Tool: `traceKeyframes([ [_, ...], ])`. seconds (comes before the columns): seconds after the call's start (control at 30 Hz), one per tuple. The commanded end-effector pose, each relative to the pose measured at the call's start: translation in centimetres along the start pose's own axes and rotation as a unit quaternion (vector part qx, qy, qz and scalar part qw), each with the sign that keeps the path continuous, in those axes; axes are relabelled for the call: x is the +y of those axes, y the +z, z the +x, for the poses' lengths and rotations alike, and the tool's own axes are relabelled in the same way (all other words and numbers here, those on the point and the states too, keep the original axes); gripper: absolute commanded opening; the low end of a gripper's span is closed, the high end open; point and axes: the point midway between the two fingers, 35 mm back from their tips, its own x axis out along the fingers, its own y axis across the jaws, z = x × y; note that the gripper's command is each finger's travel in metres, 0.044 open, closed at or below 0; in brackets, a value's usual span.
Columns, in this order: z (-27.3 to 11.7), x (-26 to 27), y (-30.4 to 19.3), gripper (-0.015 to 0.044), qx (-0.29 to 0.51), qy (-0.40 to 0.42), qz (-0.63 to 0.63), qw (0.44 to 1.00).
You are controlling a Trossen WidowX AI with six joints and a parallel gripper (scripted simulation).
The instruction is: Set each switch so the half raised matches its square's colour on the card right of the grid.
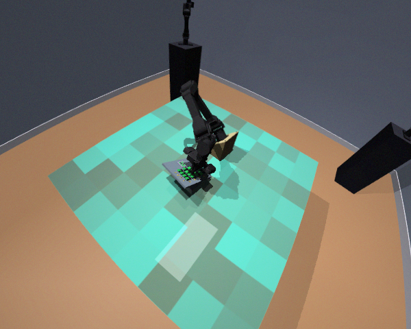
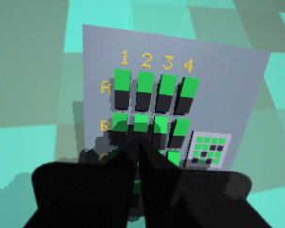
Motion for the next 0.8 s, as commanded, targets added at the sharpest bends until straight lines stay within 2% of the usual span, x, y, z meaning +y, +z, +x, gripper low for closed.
traceKeyframes([
  [0.0, 0.10, -0.04, -0.11, 0.0000, 0.000, -0.001, -0.003, 1.000],
  [0.77, 0.41, -0.04, -0.12, 0.0000, 0.000, -0.001, -0.003, 1.000],
])
